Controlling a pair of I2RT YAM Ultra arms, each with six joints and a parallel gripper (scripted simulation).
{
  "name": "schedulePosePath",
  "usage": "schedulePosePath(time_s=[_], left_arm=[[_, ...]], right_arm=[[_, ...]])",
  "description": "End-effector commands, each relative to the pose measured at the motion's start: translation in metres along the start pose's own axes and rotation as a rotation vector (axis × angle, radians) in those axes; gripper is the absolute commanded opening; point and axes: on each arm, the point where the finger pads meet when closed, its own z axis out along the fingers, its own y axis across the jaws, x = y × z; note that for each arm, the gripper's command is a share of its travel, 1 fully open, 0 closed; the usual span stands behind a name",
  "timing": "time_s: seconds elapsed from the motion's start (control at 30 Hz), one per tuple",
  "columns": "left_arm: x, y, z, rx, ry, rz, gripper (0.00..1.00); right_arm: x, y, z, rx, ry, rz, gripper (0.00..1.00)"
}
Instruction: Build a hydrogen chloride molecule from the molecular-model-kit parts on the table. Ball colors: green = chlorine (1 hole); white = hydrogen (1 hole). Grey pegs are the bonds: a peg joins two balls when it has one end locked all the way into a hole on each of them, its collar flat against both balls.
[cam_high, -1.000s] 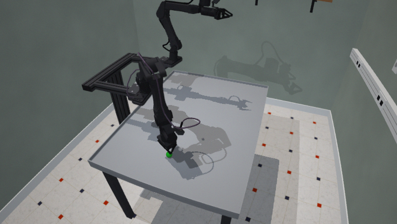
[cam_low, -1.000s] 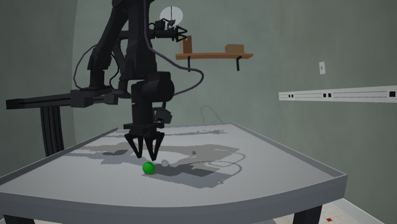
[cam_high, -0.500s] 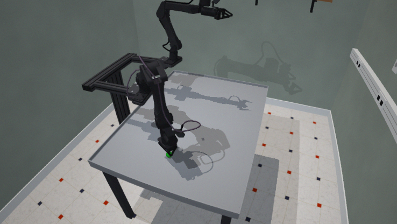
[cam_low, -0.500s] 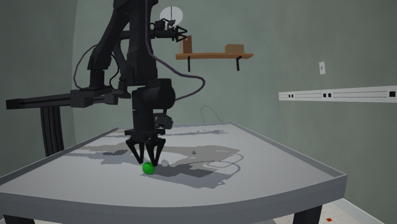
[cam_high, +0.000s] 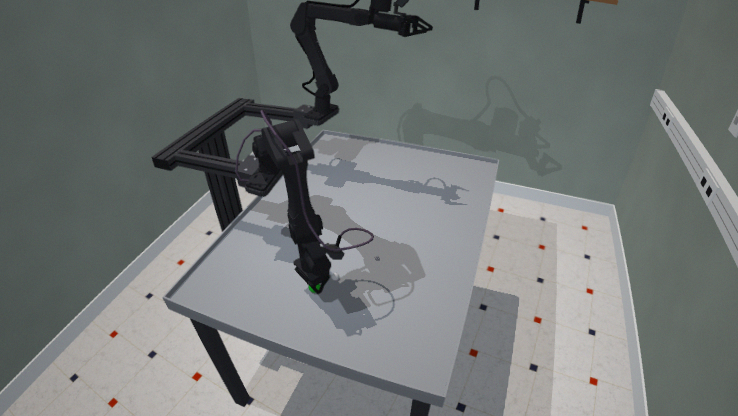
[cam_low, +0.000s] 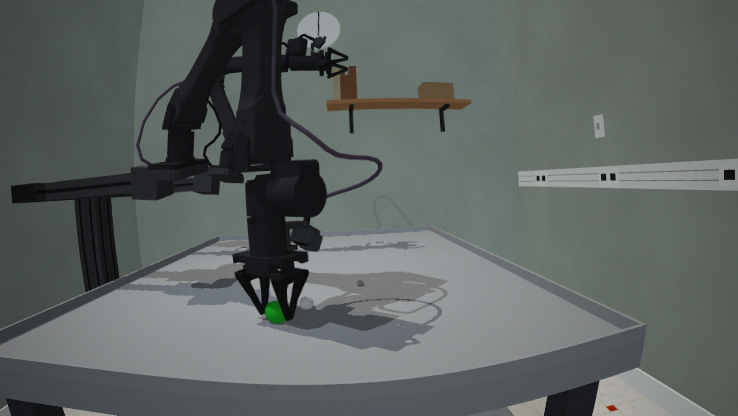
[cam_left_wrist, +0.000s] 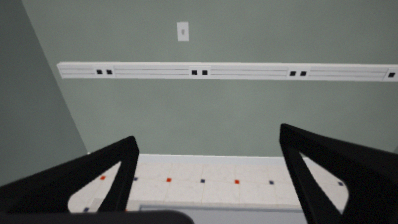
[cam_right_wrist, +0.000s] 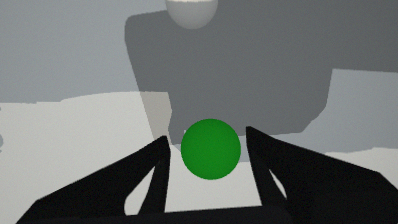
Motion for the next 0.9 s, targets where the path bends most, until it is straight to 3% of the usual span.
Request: schedulePosePath(time_s=[0.0, 0.3, 0.73, 0.77, 0.87], left_arm=[[-0.006, -0.003, -0.009, 0.017, -0.009, 0.009, 1.0], [-0.006, -0.003, -0.009, 0.017, -0.009, 0.009, 1.0], [-0.006, -0.003, -0.009, 0.017, -0.009, 0.009, 1.0], [-0.006, -0.003, -0.009, 0.017, -0.009, 0.009, 1.0], [-0.006, -0.003, -0.009, 0.017, -0.009, 0.009, 1.0]], right_arm=[[-0.001, -0.019, 0.001, 0.046, 0.001, 0.001, 0.54], [0.003, -0.023, -0.013, 0.045, 0.002, -0.001, 0.54], [0.002, -0.004, -0.006, 0.011, 0.001, 0.002, 0.54], [0.002, -0.004, -0.005, 0.007, -0.004, 0.002, 0.0], [0.003, -0.012, -0.005, 0.024, -0.001, 0.002, 0.0]])
